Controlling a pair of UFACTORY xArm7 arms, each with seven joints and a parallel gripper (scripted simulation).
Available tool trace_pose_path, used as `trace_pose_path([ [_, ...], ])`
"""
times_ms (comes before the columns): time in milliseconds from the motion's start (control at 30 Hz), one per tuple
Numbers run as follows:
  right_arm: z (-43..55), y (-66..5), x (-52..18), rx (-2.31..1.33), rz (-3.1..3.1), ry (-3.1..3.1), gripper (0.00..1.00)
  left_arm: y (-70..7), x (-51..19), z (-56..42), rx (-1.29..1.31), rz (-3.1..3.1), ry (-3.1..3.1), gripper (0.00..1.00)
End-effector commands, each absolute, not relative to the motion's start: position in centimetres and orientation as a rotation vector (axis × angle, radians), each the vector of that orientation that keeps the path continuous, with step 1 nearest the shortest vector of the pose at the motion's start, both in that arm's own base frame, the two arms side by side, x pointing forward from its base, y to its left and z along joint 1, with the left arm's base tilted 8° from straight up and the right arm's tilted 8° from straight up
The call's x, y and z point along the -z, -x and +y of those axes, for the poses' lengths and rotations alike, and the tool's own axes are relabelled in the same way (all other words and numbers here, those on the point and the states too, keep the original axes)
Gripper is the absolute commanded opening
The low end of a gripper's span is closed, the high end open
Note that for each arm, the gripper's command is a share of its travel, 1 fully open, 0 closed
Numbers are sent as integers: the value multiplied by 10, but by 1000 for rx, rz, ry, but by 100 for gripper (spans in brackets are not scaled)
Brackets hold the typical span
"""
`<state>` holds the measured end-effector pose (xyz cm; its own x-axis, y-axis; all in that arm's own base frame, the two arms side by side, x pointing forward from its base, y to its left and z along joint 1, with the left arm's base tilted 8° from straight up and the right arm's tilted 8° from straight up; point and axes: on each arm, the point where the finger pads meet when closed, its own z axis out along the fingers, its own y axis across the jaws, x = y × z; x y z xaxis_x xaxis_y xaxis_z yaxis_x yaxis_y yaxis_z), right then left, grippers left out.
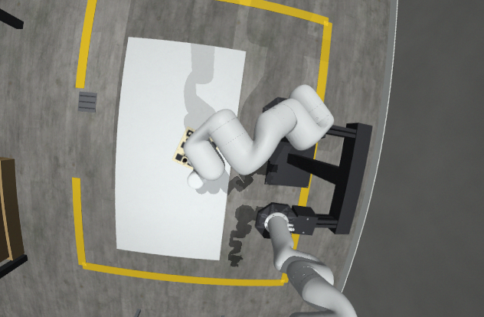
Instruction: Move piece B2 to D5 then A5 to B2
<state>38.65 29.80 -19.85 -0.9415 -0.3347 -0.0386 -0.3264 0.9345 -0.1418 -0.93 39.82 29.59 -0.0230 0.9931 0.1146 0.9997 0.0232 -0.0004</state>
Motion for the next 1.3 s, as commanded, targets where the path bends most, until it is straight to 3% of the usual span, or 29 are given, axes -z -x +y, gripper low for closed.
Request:
trace_pose_path([
  [0,300,-388,197,202,3025,518,0,9,-298,399,127,-2184,2134,100],
  [700,300,-388,194,202,3025,518,0,9,-298,399,127,-2184,2134,100],
  [1267,311,-380,105,201,3025,518,0,9,-298,399,127,-2184,2134,100],
])
